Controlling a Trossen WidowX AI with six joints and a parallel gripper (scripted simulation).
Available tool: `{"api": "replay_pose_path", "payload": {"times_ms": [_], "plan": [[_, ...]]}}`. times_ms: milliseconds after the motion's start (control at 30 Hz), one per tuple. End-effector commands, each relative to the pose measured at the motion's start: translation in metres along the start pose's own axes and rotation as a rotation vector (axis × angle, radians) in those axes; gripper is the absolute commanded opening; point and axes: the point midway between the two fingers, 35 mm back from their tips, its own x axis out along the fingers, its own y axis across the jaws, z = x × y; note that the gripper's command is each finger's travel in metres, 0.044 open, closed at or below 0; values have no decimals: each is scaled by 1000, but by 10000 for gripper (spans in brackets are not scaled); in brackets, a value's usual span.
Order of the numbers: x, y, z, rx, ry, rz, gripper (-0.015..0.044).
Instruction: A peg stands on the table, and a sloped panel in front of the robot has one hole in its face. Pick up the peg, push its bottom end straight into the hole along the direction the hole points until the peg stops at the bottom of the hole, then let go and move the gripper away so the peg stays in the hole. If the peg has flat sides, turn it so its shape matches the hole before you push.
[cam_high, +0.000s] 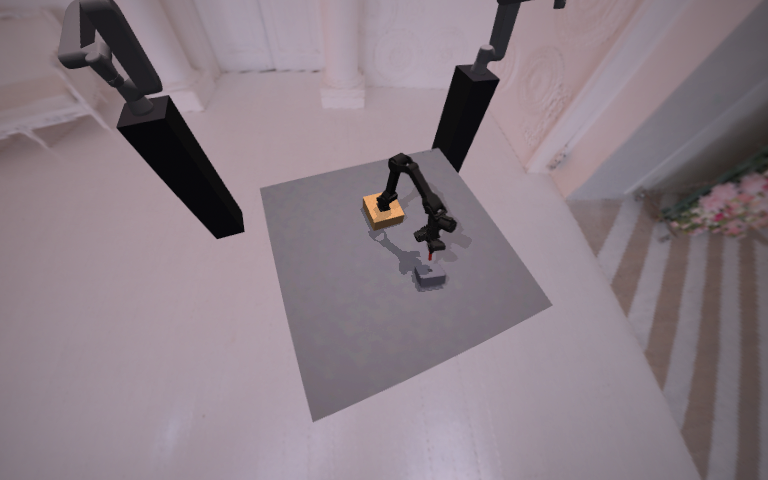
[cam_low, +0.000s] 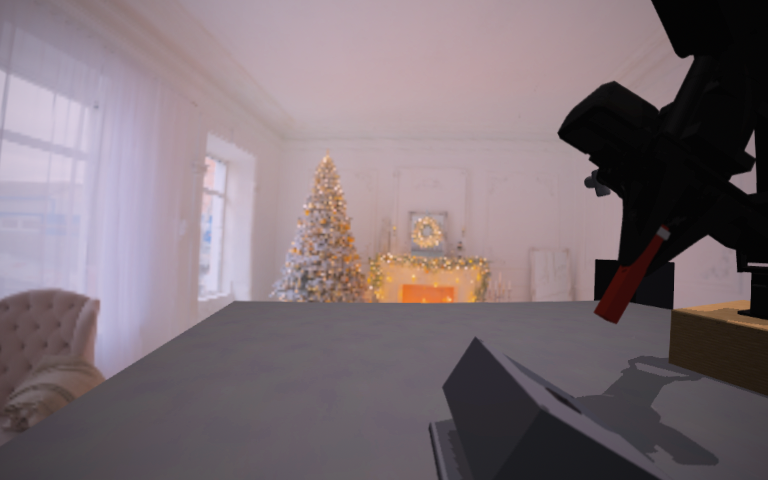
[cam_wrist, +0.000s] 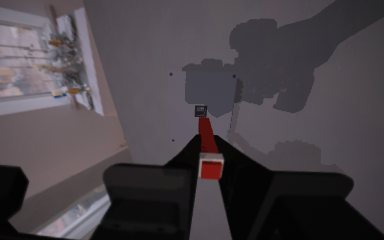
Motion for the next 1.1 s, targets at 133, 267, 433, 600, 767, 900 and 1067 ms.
{"api": "replay_pose_path", "payload": {"times_ms": [133,267,433,600,767,900,1067], "plan": [[15,0,-3,-9,1,7,0],[22,0,-4,-11,4,10,0],[30,-1,-6,-14,7,15,0],[34,-1,-7,-15,8,16,0],[37,-1,-7,-16,9,17,0],[40,-1,-7,-16,9,17,0],[48,-1,-7,-16,9,18,0]]}}
